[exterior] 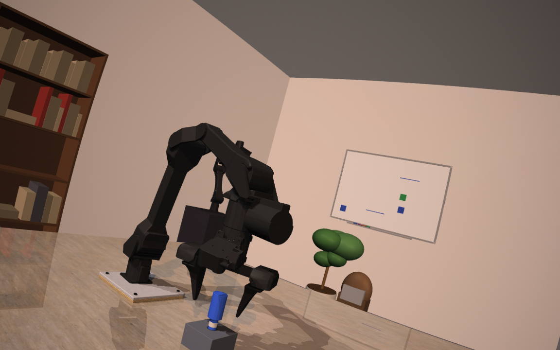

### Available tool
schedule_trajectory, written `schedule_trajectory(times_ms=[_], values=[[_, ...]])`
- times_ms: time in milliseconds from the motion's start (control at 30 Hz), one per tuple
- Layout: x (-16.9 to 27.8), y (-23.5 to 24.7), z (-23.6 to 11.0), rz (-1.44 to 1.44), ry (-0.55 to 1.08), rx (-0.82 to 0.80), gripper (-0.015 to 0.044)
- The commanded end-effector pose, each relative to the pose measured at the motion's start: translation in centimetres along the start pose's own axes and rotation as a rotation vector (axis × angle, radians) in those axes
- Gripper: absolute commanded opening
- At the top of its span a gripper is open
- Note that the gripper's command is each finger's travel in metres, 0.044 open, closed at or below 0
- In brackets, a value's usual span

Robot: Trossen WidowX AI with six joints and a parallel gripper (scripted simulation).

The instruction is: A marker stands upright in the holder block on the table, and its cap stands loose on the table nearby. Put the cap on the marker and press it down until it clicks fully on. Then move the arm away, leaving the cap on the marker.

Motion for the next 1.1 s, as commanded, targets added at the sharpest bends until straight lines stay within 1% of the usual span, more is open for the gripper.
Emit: schedule_trajectory(times_ms=[0, 67, 100, 233, 267, 333, 700, 800, 1067], values=[[-0.2, 0.3, -3.7, 0.0, -0.009, -0.016, 0.044], [-0.1, 0.1, -6.0, 0.0, -0.009, -0.016, 0.044], [0.0, 0.1, -6.6, 0.0, -0.009, -0.016, 0.044], [0.0, 0.0, -6.8, 0.0, -0.009, -0.016, 0.044], [0.0, 0.0, -6.8, -0.015, -0.009, -0.016, 0.0414], [0.0, 0.0, -6.7, -0.137, -0.01, -0.016, 0.0361], [0.0, 0.0, -5.9, -1.167, -0.019, -0.011, 0.0073], [0.0, 0.0, -5.9, -1.228, -0.019, -0.01, 0.0], [0.0, 0.0, -5.9, -1.228, -0.019, -0.01, 0.0]])
Point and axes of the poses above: the point midway between the two fingers, 35 mm back from their tips, its own z axis out along the fingers, its own y axis across the jaws, x = y × z, the point moved 2 cm from there along -z, back along the fingers, and after that the axes turned 1 degree about z, right-handed, at the moved point
